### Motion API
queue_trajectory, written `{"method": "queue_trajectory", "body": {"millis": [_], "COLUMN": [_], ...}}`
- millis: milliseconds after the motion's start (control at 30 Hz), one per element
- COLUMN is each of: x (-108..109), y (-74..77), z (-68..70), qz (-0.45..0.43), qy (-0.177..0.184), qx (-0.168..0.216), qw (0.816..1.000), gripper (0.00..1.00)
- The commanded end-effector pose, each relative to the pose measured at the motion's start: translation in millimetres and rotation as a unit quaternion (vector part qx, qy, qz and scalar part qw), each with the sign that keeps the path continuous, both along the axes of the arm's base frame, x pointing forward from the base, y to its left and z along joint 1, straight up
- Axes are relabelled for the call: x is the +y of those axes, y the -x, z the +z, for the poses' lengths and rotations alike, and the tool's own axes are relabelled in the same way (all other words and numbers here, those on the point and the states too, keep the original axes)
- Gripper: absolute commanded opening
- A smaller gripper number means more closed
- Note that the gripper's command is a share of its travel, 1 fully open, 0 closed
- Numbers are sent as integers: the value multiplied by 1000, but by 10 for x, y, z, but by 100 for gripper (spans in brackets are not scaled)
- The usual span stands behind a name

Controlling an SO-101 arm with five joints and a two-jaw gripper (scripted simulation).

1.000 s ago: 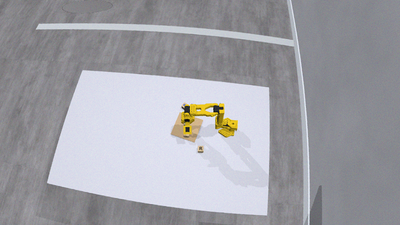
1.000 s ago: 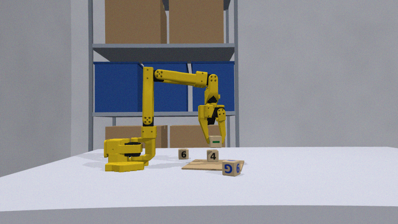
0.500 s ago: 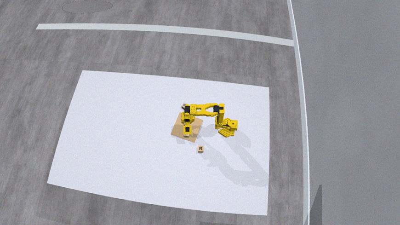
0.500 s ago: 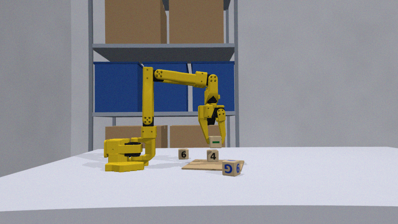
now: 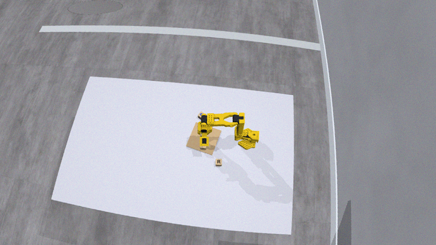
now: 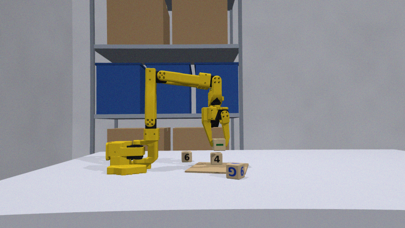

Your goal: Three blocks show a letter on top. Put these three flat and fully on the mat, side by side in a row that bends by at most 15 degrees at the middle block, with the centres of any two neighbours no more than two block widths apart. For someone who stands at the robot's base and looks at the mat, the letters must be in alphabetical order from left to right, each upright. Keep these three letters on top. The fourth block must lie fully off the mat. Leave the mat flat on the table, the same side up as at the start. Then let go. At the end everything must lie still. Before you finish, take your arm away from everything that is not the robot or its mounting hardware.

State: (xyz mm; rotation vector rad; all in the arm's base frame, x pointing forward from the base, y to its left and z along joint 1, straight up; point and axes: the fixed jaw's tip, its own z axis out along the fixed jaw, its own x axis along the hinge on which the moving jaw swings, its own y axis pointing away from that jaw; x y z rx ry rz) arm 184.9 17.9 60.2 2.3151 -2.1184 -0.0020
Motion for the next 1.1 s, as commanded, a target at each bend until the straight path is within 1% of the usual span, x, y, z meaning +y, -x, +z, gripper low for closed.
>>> {"method": "queue_trajectory", "body": {"millis": [0, 1067], "x": [16, 45], "y": [-142, -149], "z": [199, 200], "qz": [-4, 3], "qy": [-8, -8], "qx": [-69, -69], "qw": [998, 998], "gripper": [0, 0]}}
